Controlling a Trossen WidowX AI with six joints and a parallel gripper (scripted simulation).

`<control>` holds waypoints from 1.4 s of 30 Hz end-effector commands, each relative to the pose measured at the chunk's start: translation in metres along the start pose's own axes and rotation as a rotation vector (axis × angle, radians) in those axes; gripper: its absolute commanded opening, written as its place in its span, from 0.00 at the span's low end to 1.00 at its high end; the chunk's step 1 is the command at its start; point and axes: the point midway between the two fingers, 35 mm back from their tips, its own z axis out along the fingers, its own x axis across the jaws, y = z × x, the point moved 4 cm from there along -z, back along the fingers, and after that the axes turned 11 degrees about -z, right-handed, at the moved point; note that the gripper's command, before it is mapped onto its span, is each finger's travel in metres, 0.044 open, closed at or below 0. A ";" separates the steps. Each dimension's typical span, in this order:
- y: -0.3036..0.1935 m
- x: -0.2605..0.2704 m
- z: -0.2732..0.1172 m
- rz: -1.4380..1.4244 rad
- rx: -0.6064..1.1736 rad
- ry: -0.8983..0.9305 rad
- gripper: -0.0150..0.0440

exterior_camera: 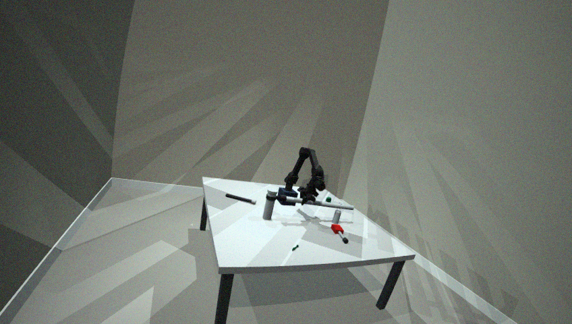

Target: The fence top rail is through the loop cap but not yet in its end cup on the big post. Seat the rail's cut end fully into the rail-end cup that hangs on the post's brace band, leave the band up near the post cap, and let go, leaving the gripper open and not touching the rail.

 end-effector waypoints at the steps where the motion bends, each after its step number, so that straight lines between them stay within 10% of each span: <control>1: -0.008 0.001 -0.002 0.003 0.025 -0.002 0.25; 42: -0.004 -0.001 -0.001 -0.004 0.005 0.000 0.25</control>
